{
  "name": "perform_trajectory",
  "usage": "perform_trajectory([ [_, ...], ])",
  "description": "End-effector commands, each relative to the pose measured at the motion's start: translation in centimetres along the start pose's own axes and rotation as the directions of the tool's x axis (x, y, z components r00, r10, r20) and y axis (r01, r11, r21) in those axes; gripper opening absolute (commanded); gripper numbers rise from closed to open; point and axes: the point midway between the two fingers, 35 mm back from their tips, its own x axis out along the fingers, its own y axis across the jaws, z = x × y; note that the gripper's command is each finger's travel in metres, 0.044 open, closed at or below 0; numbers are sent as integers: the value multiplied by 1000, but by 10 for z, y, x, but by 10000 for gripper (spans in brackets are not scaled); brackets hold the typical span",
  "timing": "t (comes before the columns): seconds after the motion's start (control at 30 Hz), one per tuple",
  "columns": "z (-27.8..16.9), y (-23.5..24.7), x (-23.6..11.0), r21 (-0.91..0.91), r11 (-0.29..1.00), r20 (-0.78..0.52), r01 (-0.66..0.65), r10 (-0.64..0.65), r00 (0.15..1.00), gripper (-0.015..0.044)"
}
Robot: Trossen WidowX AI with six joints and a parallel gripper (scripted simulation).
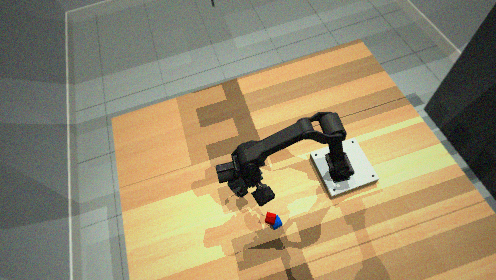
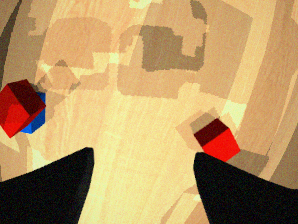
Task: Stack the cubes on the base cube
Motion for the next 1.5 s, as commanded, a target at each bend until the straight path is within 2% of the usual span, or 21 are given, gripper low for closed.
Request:
perform_trajectory([
  [0.0,-8,-34,-9,-261,965,6,3,-1,1000,265],
  [0.37,-30,-82,-21,-624,781,3,7,-6,1000,265],
  [0.77,-30,-83,-20,-629,777,3,7,-6,1000,265],
  [1.03,-30,-84,40,-629,777,3,6,-6,1000,265],
  [1.47,-30,-84,56,-629,777,3,6,-6,1000,265],
])
